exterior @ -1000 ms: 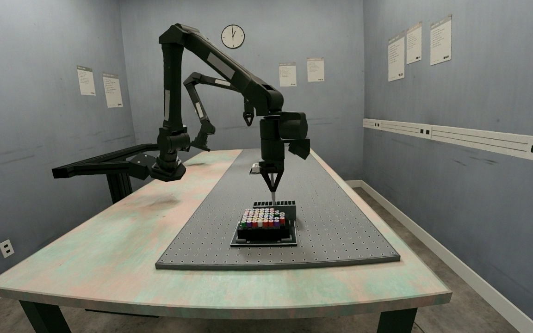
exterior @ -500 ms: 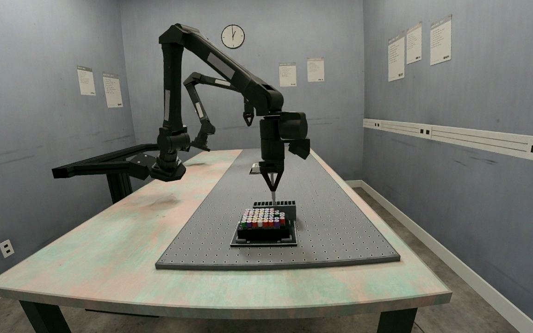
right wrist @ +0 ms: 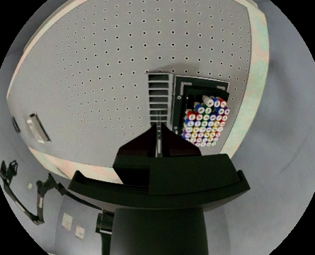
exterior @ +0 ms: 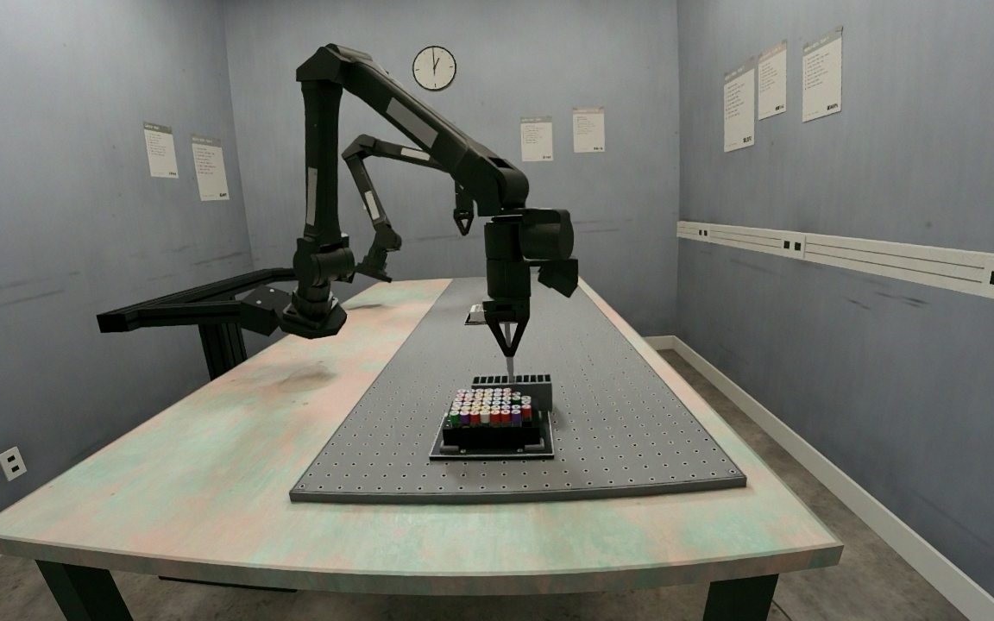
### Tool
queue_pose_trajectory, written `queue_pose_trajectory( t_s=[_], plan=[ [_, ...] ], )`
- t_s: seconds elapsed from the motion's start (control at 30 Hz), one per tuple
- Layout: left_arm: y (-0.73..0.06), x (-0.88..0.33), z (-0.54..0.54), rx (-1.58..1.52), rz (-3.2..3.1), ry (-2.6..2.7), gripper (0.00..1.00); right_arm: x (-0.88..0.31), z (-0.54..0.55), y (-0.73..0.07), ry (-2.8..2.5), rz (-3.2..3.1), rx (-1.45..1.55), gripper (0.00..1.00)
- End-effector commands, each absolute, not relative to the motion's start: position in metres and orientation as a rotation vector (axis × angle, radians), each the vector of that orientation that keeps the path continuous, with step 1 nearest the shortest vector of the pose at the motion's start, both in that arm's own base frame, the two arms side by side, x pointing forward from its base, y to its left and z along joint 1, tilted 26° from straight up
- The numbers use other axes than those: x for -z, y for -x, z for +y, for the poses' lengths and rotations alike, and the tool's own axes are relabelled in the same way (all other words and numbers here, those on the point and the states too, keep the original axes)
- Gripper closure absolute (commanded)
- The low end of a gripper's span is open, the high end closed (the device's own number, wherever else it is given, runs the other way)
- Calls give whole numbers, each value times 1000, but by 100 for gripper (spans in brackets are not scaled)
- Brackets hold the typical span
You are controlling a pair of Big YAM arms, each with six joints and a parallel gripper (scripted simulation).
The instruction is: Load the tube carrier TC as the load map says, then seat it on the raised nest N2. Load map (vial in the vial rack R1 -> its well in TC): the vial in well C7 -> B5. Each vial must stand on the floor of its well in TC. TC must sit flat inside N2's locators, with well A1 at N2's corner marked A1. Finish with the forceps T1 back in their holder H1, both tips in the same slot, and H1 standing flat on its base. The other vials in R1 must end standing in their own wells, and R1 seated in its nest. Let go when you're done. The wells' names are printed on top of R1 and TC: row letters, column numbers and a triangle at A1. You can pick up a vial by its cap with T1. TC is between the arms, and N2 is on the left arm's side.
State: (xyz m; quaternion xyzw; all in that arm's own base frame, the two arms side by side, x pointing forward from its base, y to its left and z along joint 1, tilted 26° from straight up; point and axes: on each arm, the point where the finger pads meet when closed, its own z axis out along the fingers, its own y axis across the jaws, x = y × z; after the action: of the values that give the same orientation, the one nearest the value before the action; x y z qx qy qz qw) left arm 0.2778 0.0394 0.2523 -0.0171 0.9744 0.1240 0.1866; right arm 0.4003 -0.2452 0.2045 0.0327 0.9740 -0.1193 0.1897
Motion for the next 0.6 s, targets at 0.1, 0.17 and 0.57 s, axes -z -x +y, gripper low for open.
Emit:
queue_pose_trajectory(
  t_s=[0.1,0.17,0.57],
  plan=[
    [-282,-268,40,-344,2707,35,0,-227,-250,-401,-86,2694,363,93],
    [-282,-268,40,-344,2707,35,0,-229,-250,-400,-86,2696,361,93],
    [-282,-268,40,-344,2707,35,0,-251,-250,-402,-85,2673,374,93]
  ],
)
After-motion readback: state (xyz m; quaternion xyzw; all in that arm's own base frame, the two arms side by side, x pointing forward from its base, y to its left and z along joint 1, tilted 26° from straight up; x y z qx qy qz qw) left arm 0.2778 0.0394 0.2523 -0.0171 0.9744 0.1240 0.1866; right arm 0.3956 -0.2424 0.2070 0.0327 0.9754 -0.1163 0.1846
